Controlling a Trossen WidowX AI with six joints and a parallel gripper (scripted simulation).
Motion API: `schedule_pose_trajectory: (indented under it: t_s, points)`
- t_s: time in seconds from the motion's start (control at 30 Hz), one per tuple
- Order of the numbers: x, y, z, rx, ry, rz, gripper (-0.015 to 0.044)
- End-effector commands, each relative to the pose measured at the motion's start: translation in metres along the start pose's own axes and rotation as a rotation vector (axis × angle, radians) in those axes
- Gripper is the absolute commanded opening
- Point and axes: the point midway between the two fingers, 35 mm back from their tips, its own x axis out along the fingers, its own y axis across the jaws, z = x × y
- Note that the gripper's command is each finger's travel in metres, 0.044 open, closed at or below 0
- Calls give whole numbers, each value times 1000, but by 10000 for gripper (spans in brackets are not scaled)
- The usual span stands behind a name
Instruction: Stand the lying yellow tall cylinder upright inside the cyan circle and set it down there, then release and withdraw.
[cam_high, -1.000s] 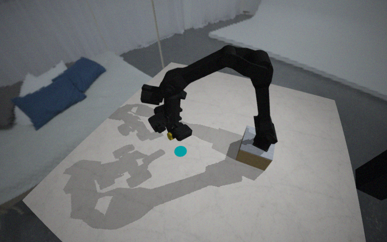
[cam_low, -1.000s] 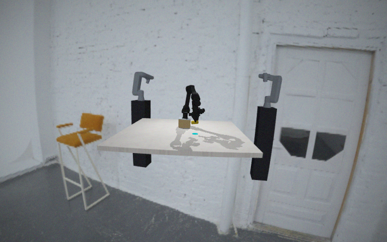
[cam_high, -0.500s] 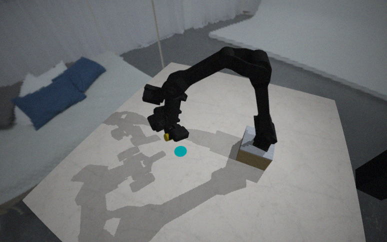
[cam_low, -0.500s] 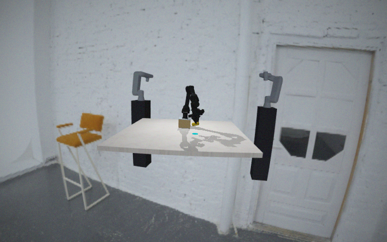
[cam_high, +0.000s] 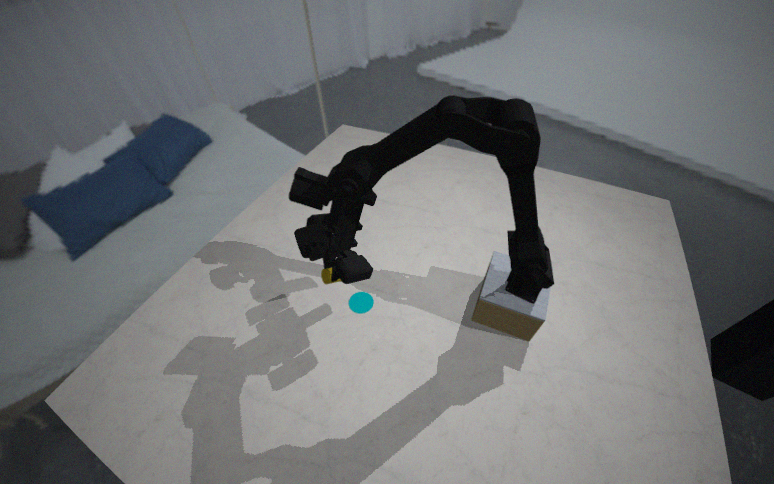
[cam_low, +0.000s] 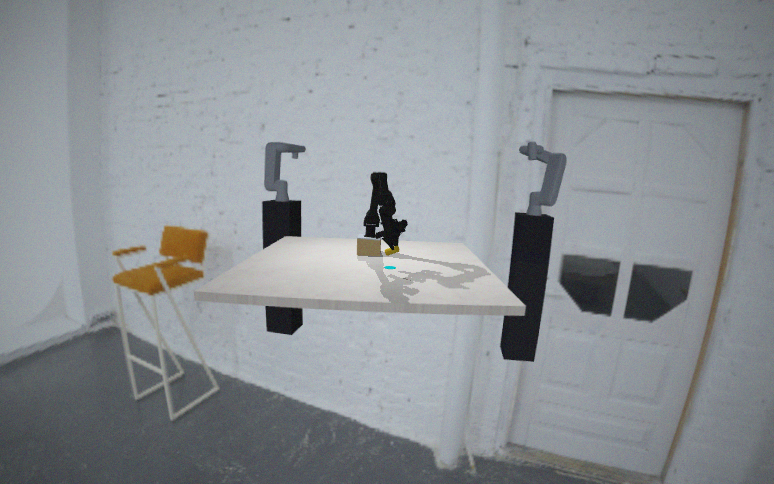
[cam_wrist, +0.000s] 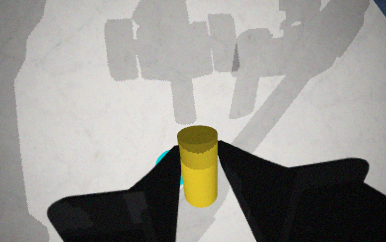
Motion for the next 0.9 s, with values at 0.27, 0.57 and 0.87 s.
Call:
schedule_pose_trajectory:
  t_s: [0.27, 0.57, 0.87]
  points:
    - [8, -6, 2, 38, -84, 2, 105]
    - [12, -11, 4, 59, -146, 0, 105]
    - [16, -15, 5, 77, -207, 0, 105]
